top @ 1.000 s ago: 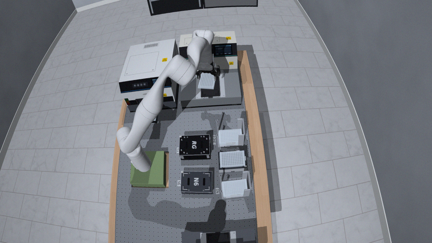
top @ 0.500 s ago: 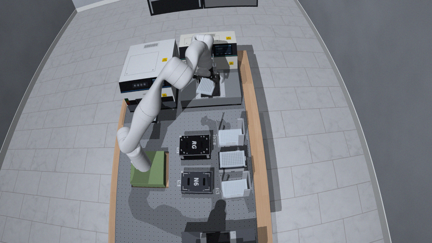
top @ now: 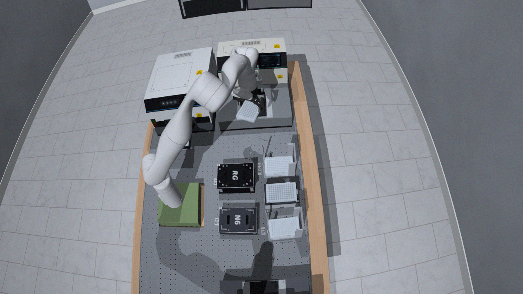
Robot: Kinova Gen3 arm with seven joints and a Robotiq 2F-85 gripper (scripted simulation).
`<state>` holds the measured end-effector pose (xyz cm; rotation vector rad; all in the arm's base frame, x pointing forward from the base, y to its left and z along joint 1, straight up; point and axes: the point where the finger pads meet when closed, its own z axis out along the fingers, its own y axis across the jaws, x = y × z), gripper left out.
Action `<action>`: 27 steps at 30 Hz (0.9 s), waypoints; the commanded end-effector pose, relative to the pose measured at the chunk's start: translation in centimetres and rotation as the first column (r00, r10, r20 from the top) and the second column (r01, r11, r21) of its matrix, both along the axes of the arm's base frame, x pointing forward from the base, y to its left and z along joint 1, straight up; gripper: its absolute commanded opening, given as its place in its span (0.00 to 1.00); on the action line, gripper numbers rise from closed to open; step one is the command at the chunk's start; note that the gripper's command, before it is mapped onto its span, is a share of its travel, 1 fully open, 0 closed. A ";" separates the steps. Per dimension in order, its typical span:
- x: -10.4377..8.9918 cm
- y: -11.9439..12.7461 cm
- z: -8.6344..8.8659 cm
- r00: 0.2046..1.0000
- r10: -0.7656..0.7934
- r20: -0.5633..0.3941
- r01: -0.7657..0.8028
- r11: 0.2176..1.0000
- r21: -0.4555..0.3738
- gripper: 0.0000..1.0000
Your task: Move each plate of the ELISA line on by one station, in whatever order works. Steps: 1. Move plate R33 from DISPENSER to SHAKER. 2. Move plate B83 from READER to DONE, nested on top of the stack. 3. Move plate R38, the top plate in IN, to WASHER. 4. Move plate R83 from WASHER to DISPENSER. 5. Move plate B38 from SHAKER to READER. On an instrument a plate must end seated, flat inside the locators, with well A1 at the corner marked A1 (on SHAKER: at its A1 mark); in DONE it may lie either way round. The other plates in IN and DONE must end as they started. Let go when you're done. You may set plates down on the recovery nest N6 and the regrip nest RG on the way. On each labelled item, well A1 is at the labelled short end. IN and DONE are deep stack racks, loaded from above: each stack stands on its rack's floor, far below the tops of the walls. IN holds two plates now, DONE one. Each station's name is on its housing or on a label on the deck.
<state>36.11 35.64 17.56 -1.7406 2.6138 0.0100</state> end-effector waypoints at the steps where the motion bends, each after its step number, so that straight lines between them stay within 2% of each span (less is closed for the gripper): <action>1: 0.3 -1.4 0.3 0.998 -0.057 0.006 0.057 0.998 0.004 0.94; 27: 0.0 -9.1 0.2 0.952 -0.307 0.003 0.307 0.952 0.005 0.94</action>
